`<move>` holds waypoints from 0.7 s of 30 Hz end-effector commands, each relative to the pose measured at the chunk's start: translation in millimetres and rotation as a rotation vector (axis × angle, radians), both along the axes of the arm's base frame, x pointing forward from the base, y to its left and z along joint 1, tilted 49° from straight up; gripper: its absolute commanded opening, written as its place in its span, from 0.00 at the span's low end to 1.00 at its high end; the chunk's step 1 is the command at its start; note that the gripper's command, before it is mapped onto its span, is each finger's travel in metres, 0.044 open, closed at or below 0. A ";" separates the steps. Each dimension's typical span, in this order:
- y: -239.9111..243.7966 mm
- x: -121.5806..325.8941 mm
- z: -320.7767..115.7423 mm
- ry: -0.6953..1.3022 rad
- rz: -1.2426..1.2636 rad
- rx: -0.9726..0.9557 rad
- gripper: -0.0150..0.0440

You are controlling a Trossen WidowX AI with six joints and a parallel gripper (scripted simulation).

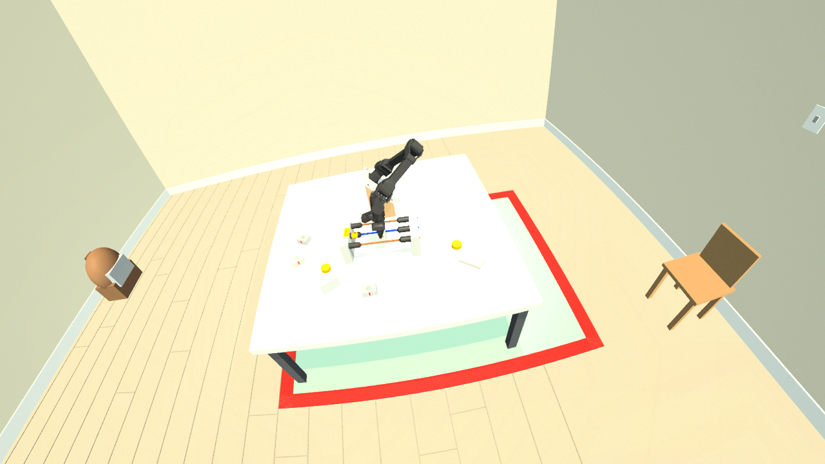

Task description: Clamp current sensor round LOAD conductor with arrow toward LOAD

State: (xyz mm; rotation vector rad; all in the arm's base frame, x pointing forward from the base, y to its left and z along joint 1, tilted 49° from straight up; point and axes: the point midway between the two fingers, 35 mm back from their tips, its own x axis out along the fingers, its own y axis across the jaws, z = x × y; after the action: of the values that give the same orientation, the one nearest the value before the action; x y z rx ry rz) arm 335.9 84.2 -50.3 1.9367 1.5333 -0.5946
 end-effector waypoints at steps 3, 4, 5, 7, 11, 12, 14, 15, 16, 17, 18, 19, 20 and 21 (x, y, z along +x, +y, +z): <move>0.0 0.0 0.0 0.000 0.000 0.000 0.56; 0.0 0.0 0.0 0.000 0.000 0.000 0.55; 0.0 0.0 0.0 0.000 0.000 0.000 0.54; 0.0 0.0 0.0 0.000 0.000 0.000 0.52; 0.0 0.0 0.0 0.000 0.000 0.000 0.47; 0.0 0.0 0.0 0.000 0.000 0.000 0.46; 0.0 0.0 0.0 0.000 0.000 0.000 0.44; 0.0 0.0 -0.1 0.002 0.002 0.000 0.39; -0.1 0.1 -0.4 0.007 0.006 0.000 0.35; -0.3 0.3 -0.7 0.014 0.011 0.000 0.31; -0.6 0.5 -1.1 0.023 0.019 0.000 0.26; -0.8 0.6 -1.5 0.035 0.028 0.001 0.25; -1.2 0.8 -1.9 0.047 0.038 0.002 0.25; -0.7 -1.8 -0.2 0.029 0.014 -0.001 0.25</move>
State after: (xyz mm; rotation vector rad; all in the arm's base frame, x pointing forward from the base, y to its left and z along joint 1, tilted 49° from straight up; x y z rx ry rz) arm 334.6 83.5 -50.5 1.9202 1.5651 -0.6178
